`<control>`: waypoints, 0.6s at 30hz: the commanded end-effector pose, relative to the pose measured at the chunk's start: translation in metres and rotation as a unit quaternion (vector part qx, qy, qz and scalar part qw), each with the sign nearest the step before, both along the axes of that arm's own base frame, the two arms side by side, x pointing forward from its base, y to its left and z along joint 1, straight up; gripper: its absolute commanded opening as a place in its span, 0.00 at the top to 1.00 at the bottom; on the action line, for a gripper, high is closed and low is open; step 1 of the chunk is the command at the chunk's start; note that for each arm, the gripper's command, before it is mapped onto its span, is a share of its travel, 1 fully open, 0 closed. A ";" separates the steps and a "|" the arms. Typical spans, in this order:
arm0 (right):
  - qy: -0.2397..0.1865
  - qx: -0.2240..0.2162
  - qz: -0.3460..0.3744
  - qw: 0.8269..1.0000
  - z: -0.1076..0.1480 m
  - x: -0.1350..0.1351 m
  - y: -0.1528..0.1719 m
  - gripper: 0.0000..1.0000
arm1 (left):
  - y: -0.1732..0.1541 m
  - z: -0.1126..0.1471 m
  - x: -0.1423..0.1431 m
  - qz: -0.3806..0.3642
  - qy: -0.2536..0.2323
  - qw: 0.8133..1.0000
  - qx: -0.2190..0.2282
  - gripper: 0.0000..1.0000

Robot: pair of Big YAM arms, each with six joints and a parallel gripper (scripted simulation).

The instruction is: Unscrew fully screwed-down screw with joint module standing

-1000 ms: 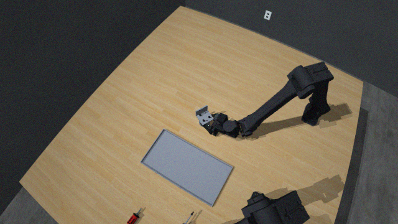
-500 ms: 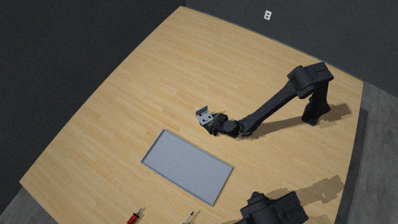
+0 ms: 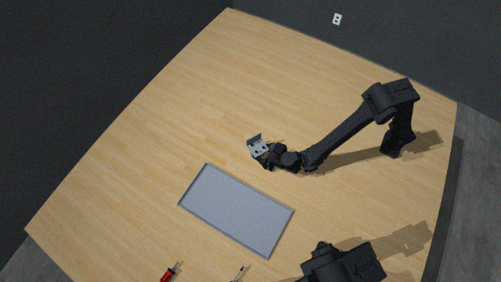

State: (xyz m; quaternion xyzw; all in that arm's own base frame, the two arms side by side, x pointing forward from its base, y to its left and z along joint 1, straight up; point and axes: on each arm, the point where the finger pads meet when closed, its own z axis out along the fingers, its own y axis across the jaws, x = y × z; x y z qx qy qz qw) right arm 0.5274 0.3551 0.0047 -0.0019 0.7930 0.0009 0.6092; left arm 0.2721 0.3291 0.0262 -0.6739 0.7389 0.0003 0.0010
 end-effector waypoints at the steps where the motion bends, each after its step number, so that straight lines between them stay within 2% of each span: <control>1: -0.005 0.006 0.001 1.000 0.000 0.009 0.008 0.41 | 0.004 0.002 0.005 0.006 -0.007 1.000 0.008 0.58; 9: -0.005 0.006 0.001 1.000 0.000 0.009 0.008 0.41 | 0.004 -0.002 0.003 0.006 -0.006 1.000 0.006 0.58; 10: -0.005 0.006 0.001 1.000 0.000 0.009 0.008 0.41 | 0.009 0.008 0.008 0.001 -0.011 1.000 0.012 0.58; 14: -0.005 0.006 0.001 1.000 0.000 0.009 0.008 0.41 | 0.009 0.008 0.008 0.001 -0.011 1.000 0.012 0.58; 15: -0.005 0.006 0.001 1.000 0.000 0.009 0.008 0.41 | 0.006 -0.001 0.004 0.007 -0.006 1.000 0.006 0.58; 18: -0.005 0.006 0.001 1.000 0.000 0.009 0.008 0.41 | 0.006 -0.001 0.003 0.008 -0.006 1.000 0.005 0.58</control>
